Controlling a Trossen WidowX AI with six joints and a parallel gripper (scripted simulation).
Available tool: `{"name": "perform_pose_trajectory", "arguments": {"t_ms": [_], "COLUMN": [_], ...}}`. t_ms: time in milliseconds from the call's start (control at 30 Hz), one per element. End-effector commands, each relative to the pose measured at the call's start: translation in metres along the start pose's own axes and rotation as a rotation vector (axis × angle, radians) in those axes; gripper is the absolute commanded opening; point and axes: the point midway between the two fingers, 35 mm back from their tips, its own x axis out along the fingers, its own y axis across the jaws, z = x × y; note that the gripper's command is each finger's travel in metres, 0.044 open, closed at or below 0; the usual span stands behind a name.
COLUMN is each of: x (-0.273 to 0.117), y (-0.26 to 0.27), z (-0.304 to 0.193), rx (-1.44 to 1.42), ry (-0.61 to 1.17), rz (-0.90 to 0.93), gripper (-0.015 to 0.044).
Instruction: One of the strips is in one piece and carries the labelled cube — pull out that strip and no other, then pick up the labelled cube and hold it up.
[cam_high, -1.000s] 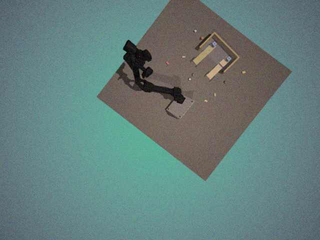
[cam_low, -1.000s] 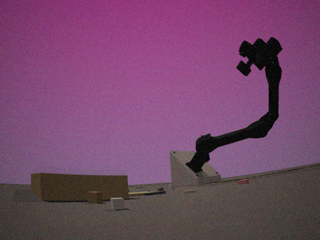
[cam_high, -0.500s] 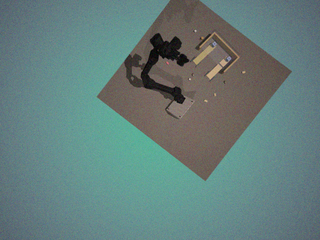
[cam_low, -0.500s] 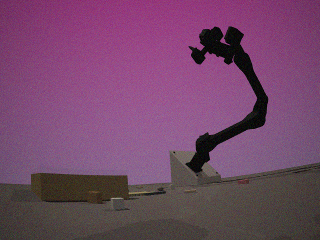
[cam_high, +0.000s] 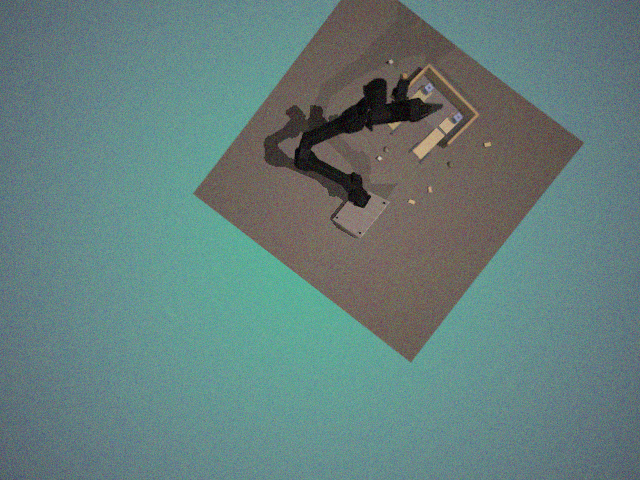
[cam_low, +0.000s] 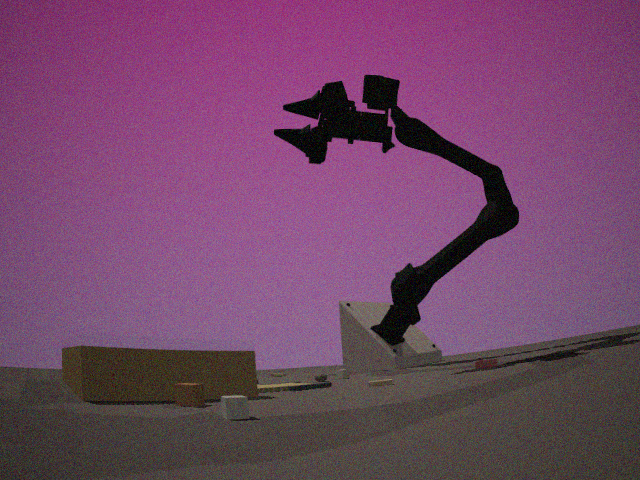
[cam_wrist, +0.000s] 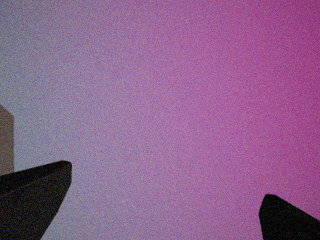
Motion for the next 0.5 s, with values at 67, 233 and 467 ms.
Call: {"name": "perform_pose_trajectory", "arguments": {"t_ms": [67, 233, 467], "x": [0.035, 0.037, 0.005], "y": [0.09, 0.163, 0.241], "z": [-0.024, -0.049, -0.081], "rx": [0.255, 0.5, 0.819], "ry": [-0.047, -0.012, 0.124], "rz": [0.377, 0.7, 1.131], "gripper": [0.04, 0.04, 0.04]}}
